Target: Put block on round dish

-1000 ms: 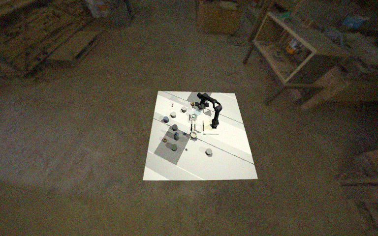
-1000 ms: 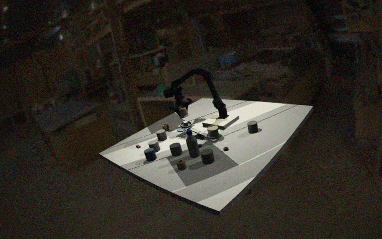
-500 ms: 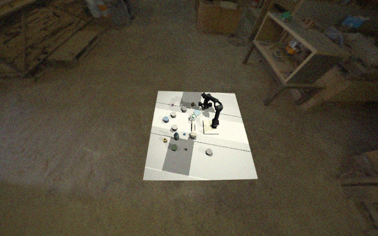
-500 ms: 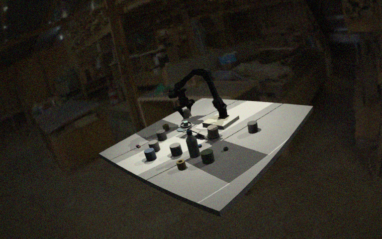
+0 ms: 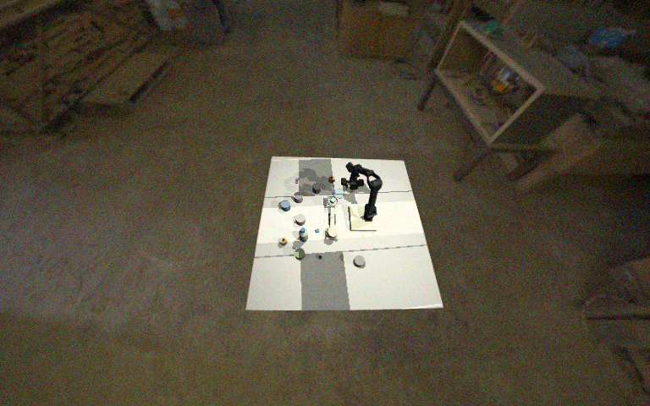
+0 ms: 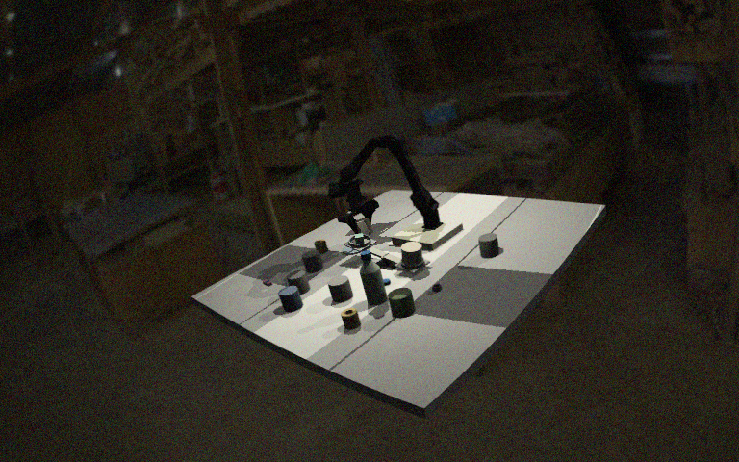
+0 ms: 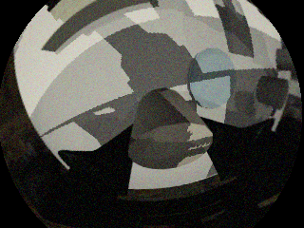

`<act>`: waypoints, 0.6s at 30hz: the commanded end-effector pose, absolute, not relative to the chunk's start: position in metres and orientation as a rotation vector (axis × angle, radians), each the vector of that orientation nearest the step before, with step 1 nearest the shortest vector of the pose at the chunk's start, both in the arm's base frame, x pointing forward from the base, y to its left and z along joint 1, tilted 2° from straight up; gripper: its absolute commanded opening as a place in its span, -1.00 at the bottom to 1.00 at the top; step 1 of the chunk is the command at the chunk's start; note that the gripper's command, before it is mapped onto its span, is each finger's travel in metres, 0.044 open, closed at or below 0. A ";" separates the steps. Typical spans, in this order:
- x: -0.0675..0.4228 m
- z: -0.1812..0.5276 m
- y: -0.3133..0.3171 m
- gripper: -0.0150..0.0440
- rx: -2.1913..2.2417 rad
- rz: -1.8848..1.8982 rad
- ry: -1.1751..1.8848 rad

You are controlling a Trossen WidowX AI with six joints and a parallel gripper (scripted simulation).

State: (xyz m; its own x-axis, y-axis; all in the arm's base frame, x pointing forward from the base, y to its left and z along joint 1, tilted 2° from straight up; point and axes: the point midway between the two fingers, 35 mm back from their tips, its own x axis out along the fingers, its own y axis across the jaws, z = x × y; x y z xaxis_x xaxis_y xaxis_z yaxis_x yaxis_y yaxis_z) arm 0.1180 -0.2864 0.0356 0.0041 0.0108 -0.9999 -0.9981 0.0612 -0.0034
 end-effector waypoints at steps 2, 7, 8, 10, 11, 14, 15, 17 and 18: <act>0.118 0.028 -0.286 -0.49 -1.161 1.170 1.227; 0.118 0.025 -0.285 -0.40 -1.152 1.171 1.224; 0.118 0.025 -0.285 -0.31 -1.152 1.171 1.224; 0.118 0.025 -0.285 -0.14 -1.152 1.171 1.224; 0.118 0.025 -0.285 -0.05 -1.152 1.171 1.224; 0.118 0.025 -0.285 0.22 -1.152 1.171 1.224; 0.118 0.025 -0.285 0.31 -1.152 1.171 1.224; 0.118 0.025 -0.285 0.49 -1.152 1.171 1.224; 0.118 0.025 -0.285 0.58 -1.152 1.171 1.224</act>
State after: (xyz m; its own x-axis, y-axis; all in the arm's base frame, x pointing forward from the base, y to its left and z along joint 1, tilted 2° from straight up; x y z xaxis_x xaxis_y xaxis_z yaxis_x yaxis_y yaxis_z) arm 0.1175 -0.2851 0.0251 0.0017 0.0166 -0.9999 -0.9981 0.0612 -0.0006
